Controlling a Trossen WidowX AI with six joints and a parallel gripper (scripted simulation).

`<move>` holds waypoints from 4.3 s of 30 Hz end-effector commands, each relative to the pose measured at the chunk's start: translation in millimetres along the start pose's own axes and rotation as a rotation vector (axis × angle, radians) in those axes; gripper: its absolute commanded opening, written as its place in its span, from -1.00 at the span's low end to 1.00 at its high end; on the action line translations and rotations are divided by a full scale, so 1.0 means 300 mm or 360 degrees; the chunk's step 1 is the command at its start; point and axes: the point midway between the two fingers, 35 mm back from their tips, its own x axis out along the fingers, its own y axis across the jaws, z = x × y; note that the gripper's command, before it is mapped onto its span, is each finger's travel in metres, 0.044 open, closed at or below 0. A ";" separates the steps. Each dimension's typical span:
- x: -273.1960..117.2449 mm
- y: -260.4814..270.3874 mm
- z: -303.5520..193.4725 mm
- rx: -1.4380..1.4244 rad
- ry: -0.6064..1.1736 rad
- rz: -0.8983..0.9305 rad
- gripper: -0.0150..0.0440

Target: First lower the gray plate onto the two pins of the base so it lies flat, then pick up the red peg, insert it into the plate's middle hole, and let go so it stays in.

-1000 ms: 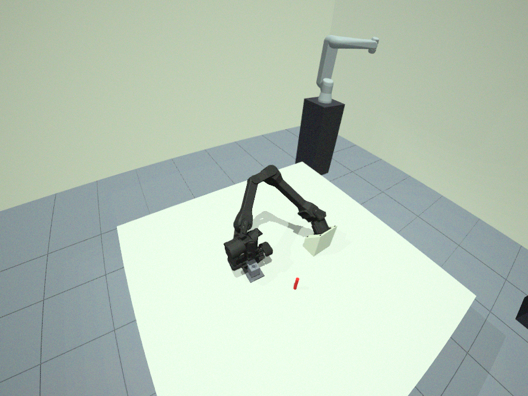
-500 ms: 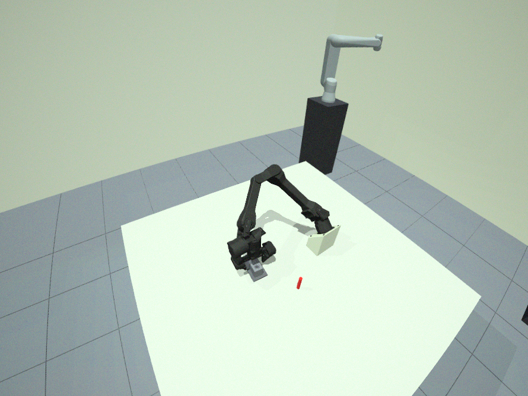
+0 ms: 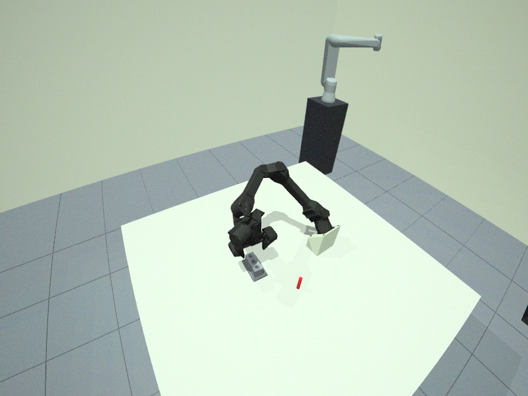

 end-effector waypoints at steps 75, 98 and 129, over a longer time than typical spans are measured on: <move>0.273 -0.416 -0.572 -0.0823 0.0011 -0.0006 1.00; 0.273 -0.416 -0.572 -0.0823 0.0011 -0.0006 -0.49; 0.098 -0.400 -0.588 -0.0825 0.0023 -0.0003 -0.49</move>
